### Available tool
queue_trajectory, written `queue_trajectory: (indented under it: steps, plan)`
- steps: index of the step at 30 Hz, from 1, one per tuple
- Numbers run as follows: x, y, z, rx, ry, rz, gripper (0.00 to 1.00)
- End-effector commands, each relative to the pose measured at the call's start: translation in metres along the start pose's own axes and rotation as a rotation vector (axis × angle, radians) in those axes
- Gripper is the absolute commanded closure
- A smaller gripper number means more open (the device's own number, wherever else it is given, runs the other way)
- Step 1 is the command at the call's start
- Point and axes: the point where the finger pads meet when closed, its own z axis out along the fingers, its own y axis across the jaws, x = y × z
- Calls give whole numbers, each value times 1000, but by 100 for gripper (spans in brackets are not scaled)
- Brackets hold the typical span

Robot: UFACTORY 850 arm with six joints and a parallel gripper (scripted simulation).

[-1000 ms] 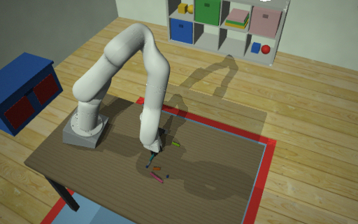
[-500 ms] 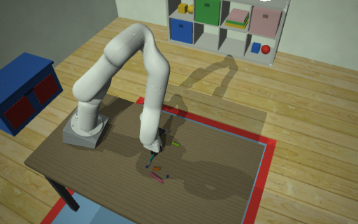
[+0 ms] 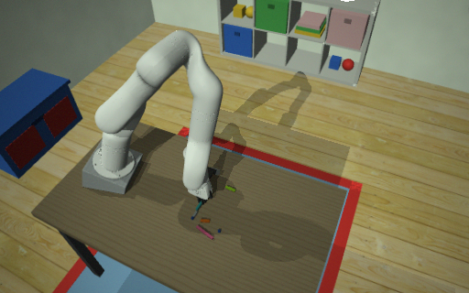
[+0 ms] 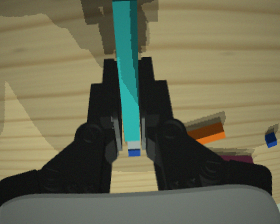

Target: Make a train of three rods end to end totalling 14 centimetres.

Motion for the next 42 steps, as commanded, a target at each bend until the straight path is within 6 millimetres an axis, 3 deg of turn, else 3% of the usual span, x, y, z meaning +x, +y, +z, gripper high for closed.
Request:
queue_trajectory:
  steps: [1,42]
  plan:
    - [0,1,0,-1,0,0,96]
    - [1,1,4,-1,0,0,96]
